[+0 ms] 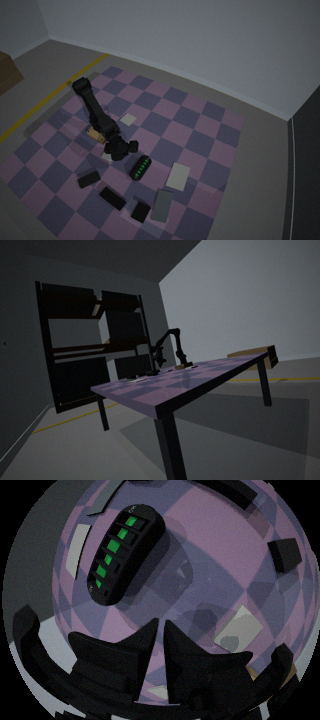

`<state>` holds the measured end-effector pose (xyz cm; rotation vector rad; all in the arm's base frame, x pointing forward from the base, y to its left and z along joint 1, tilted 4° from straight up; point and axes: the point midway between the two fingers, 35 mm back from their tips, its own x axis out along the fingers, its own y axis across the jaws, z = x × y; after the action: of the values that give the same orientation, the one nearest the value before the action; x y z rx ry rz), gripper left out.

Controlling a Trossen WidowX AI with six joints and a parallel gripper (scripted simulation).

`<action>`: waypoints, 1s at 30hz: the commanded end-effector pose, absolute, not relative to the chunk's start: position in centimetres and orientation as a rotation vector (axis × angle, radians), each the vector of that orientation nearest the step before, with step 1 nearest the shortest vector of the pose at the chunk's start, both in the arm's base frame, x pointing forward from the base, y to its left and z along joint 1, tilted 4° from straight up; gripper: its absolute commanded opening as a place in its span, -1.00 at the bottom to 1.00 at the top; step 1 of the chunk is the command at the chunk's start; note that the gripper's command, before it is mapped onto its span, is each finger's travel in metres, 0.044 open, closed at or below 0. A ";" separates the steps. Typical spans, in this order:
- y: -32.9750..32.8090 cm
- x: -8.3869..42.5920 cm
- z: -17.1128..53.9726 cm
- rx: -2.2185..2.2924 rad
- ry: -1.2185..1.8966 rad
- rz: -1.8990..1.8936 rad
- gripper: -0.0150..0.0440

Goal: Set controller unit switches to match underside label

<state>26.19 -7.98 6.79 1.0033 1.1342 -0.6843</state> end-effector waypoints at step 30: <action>-15.1 36.4 11.2 1.320 1.217 -1.145 1.00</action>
<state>36.42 -14.95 11.38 1.3168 1.2166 -1.1275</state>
